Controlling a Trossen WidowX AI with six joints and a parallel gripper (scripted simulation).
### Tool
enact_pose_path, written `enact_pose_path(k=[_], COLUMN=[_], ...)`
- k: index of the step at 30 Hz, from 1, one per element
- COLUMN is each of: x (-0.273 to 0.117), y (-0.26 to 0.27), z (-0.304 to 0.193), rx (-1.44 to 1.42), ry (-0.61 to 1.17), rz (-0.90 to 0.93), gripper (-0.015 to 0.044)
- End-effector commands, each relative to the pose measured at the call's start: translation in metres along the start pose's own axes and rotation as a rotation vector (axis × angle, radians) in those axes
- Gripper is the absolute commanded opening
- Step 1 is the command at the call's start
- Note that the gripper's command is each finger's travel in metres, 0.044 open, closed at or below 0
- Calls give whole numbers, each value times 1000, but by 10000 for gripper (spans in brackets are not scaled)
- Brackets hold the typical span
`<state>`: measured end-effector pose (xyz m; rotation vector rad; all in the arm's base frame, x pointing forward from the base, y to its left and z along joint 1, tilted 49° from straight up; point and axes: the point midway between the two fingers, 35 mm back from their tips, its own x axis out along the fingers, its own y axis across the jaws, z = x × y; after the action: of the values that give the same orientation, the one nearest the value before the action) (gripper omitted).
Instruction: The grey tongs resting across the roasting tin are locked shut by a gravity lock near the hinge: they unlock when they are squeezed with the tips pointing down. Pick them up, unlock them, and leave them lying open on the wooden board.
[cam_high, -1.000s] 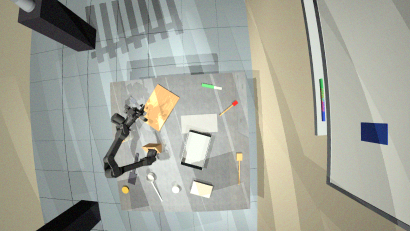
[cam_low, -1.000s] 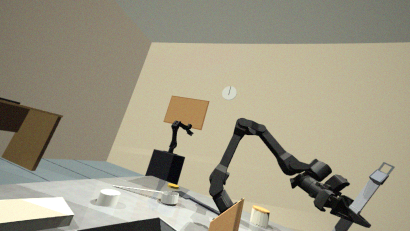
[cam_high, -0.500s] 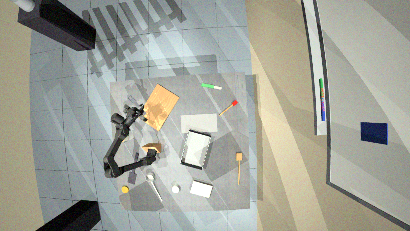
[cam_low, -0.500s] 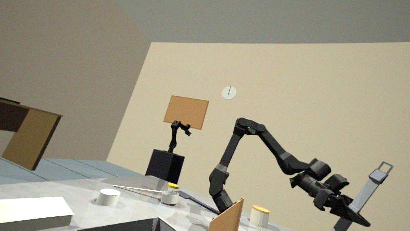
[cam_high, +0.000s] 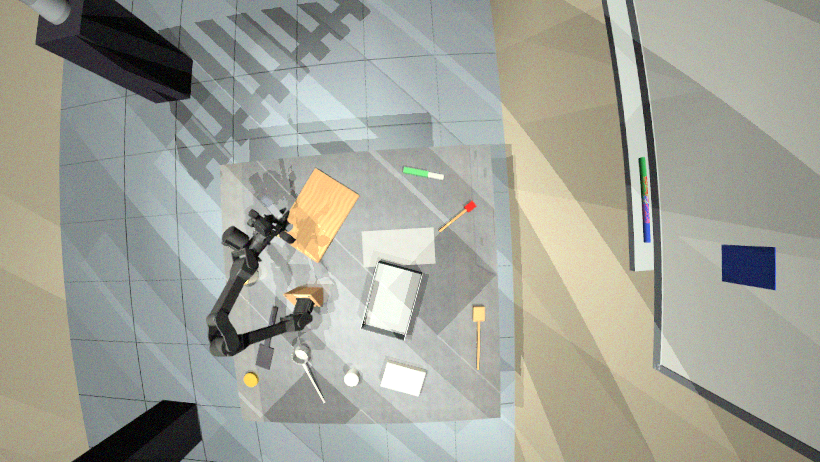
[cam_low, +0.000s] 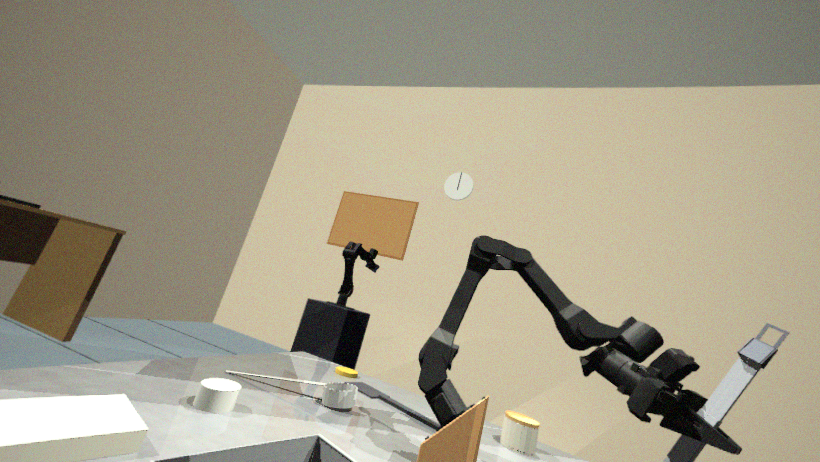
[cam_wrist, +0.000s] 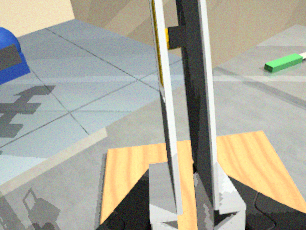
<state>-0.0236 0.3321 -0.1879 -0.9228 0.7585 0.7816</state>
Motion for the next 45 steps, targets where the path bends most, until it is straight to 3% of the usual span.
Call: enact_pose_path(k=[1, 45], x=[3, 49], y=[3, 11], z=[3, -12], rx=[3, -36], ry=[18, 652], rz=[1, -6], gripper=[-150, -150])
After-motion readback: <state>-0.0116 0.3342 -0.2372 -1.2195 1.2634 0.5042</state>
